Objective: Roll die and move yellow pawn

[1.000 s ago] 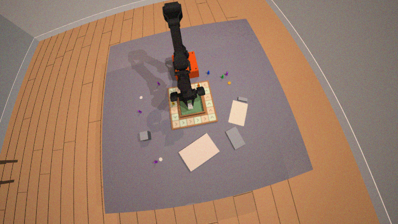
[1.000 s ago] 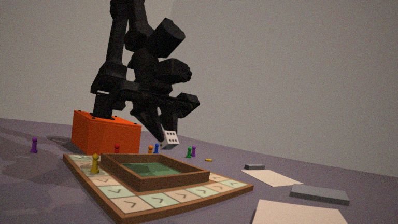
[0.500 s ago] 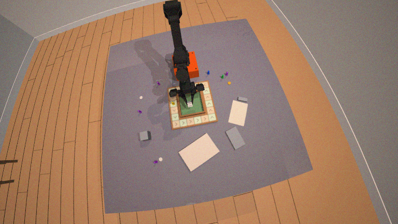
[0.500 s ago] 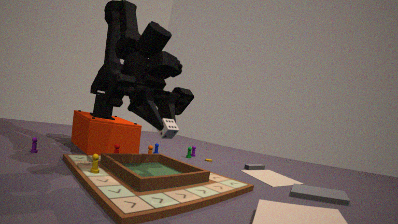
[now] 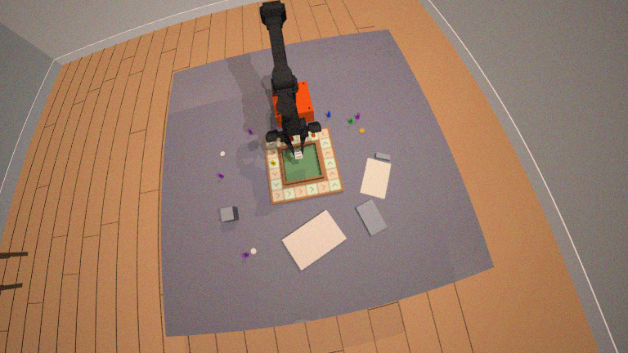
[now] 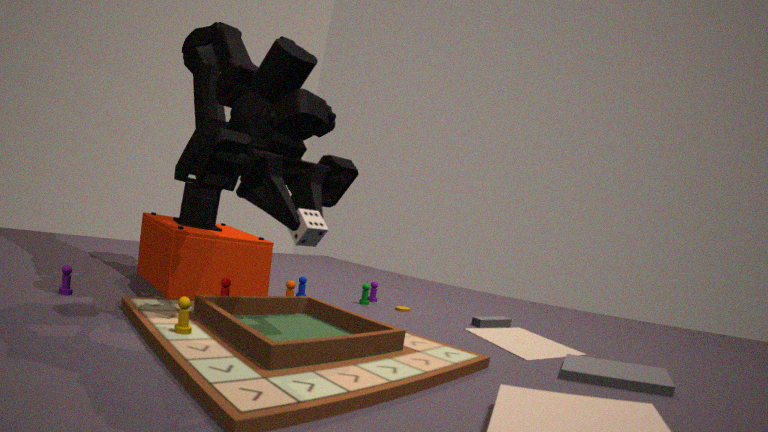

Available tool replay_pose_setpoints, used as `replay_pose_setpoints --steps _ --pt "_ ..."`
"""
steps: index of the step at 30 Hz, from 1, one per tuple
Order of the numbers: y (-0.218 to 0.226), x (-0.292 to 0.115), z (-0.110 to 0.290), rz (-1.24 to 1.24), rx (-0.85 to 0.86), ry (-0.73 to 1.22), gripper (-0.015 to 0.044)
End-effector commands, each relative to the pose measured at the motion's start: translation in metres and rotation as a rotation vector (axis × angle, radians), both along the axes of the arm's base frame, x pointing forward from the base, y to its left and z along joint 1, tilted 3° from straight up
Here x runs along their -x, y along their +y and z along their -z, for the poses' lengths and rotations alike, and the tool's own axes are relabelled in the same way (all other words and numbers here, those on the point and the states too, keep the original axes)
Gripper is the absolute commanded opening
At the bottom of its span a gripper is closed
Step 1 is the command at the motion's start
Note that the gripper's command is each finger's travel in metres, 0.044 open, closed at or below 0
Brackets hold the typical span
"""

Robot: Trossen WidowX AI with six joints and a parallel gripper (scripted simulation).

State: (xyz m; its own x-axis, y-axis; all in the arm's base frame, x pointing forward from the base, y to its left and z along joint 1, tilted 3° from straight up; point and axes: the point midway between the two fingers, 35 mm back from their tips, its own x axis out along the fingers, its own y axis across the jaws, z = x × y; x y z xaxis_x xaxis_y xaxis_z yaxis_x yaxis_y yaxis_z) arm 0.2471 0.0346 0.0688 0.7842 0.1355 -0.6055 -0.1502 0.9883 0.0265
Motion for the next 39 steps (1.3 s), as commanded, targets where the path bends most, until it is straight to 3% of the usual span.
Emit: replay_pose_setpoints --steps 1,18,27,31,34,39 --pt "0.000 0.002 0.003 0.004 -0.002 0.008 0.0000" --pt "0.000 0.001 0.001 0.000 0.000 0.002 0.0000" --pt "0.000 0.001 -0.001 0.000 0.000 0.002 0.0236" --pt "-0.002 0.003 -0.037 0.003 -0.002 0.007 0.0341" --pt "-0.002 0.004 -0.040 0.004 -0.002 0.007 0.0420" --pt "-0.001 0.000 -0.035 0.001 0.016 0.131 0.0440"
